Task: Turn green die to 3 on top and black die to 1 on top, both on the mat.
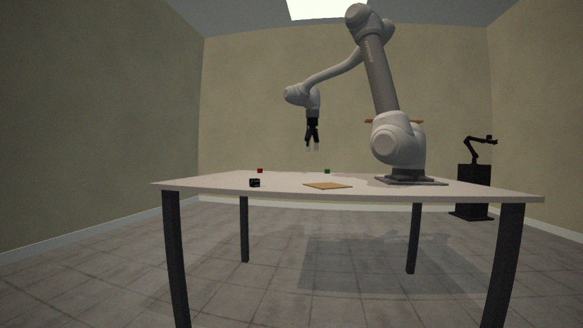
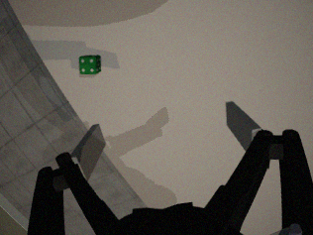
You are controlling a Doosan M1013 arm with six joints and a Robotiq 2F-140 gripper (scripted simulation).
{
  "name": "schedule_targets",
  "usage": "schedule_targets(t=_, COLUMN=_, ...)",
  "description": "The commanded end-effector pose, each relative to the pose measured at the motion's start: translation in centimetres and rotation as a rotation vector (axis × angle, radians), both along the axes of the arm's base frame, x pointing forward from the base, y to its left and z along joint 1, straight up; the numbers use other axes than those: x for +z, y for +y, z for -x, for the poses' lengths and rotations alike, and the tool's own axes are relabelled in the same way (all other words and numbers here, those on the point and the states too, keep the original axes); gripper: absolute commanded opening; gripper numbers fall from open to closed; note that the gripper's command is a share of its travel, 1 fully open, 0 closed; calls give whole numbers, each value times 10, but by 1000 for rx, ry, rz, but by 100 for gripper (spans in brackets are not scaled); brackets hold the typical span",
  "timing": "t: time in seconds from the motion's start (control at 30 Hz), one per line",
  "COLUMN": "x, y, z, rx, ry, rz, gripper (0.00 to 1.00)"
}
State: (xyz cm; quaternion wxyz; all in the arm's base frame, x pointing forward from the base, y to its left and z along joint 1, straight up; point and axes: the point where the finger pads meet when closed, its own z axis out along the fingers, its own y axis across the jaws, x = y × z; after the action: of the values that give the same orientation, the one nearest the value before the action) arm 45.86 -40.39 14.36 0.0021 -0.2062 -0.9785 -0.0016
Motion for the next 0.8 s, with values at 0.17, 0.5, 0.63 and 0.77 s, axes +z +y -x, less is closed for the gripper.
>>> schedule_targets(t=0.17, x=-1, y=-50, z=68, rx=-137, ry=0, rz=0, gripper=100)
schedule_targets(t=0.5, x=-2, y=-73, z=112, rx=-223, ry=0, rz=0, gripper=100)
schedule_targets(t=0.63, x=-2, y=-73, z=112, rx=-223, ry=0, rz=0, gripper=100)
schedule_targets(t=0.77, x=-2, y=-73, z=112, rx=-223, ry=0, rz=0, gripper=100)
